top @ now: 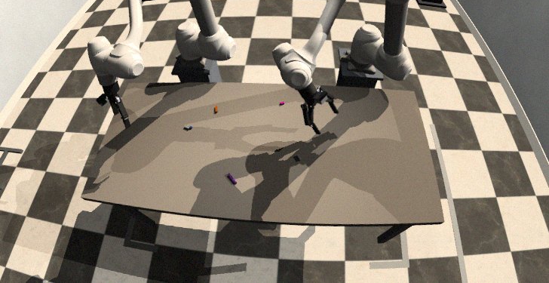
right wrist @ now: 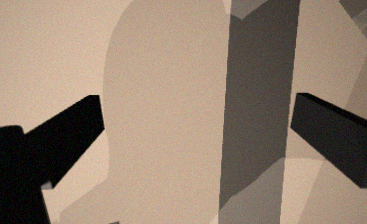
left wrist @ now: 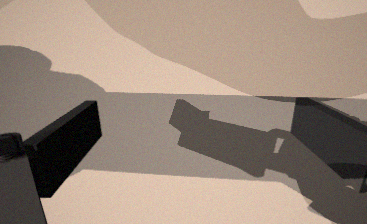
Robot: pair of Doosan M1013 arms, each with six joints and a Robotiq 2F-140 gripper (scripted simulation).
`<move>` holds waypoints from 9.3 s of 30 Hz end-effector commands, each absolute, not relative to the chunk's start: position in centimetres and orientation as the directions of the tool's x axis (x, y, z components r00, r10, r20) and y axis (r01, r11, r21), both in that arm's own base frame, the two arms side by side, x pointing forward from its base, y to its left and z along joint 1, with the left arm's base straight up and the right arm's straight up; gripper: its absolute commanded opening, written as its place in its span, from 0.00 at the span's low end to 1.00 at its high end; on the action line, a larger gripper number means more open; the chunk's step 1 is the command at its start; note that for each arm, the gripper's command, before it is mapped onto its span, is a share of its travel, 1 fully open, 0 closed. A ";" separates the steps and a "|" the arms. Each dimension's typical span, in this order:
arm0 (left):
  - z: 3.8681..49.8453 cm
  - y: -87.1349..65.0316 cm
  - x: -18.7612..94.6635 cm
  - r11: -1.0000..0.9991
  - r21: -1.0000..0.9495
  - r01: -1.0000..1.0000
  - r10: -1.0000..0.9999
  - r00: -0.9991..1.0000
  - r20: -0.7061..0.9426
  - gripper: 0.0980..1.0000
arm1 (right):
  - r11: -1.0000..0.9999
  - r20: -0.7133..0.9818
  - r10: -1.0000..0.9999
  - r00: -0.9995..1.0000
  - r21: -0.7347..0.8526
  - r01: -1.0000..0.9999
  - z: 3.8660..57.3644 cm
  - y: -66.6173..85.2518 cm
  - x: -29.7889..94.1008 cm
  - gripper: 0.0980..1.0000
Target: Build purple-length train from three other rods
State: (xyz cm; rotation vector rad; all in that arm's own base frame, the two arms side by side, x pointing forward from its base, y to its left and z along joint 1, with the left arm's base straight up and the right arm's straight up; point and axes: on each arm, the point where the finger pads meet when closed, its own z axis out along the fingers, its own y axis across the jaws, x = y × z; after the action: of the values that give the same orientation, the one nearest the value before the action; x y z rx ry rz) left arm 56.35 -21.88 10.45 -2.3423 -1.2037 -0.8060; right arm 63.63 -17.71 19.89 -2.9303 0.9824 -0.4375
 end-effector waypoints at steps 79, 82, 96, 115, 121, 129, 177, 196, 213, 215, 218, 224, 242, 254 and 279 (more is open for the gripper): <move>11.0 36.0 21.9 -0.195 -0.529 0.826 0.962 0.057 -0.266 1.00 | -1.000 0.001 0.002 1.000 0.000 0.002 8.0 10.3 53.4 1.00; 11.0 36.6 18.4 -0.188 -0.502 0.844 0.944 0.013 -0.331 1.00 | -1.000 0.001 0.002 1.000 0.000 0.002 8.0 10.3 53.4 1.00; 11.2 36.5 7.5 -0.126 -0.364 0.923 0.847 -0.091 -0.524 1.00 | -1.000 0.001 0.002 1.000 0.000 0.002 8.0 10.3 53.4 1.00; 11.9 32.6 -4.2 0.067 -0.086 0.994 0.714 -0.108 -0.692 1.00 | -0.998 0.001 0.058 0.998 0.000 0.058 8.0 10.8 53.1 1.00; 12.1 31.8 -5.5 0.101 -0.042 0.994 0.702 -0.101 -0.705 1.00 | -0.911 0.000 0.413 0.911 0.002 0.413 8.1 14.8 50.9 1.00; 12.1 31.8 -5.6 0.104 -0.038 0.994 0.701 -0.100 -0.706 1.00 | -0.670 -0.005 0.742 0.670 0.010 0.742 8.1 19.3 47.8 1.00; 12.1 31.8 -5.6 0.104 -0.038 0.994 0.701 -0.100 -0.706 1.00 | 0.002 0.000 1.000 -0.002 0.001 1.000 8.0 22.3 45.3 1.00; 12.1 31.8 -5.6 0.104 -0.038 0.994 0.701 -0.100 -0.706 1.00 | 0.002 0.000 1.000 -0.002 0.001 1.000 8.0 22.3 45.3 1.00; 12.1 31.8 -5.6 0.104 -0.038 0.994 0.701 -0.100 -0.706 1.00 | 0.002 0.000 1.000 -0.002 0.001 1.000 8.0 22.3 45.3 1.00; 12.1 31.8 -5.6 0.104 -0.038 0.994 0.701 -0.100 -0.706 1.00 | 0.002 0.000 1.000 -0.002 0.001 1.000 8.0 22.3 45.3 1.00; 12.1 31.8 -5.6 0.104 -0.038 0.994 0.701 -0.100 -0.706 1.00 | 0.002 0.000 1.000 -0.002 0.001 1.000 8.0 22.3 45.3 1.00; 12.1 31.8 -5.6 0.104 -0.038 0.994 0.701 -0.100 -0.706 1.00 | 0.002 0.000 1.000 -0.002 0.001 1.000 8.0 22.3 45.3 1.00; 12.1 31.8 -5.6 0.104 -0.038 0.994 0.701 -0.100 -0.706 1.00 | 0.002 0.000 1.000 -0.002 0.001 1.000 8.2 24.8 45.9 1.00; 12.1 31.8 -5.6 0.104 -0.038 0.994 0.701 -0.100 -0.706 1.00 | 0.002 0.001 1.000 -0.002 0.001 1.000 8.6 35.1 46.9 1.00; 12.1 31.8 -5.6 0.104 -0.038 0.994 0.701 -0.100 -0.706 1.00 | 0.002 0.001 1.000 -0.002 0.001 1.000 8.2 55.7 42.4 1.00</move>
State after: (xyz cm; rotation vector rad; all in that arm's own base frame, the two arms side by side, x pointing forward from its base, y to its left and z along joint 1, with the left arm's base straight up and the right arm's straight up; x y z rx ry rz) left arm -5.58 31.73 12.06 -2.3532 -2.6544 1.0326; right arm 43.43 52.53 8.31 -2.2166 -2.2240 -0.0018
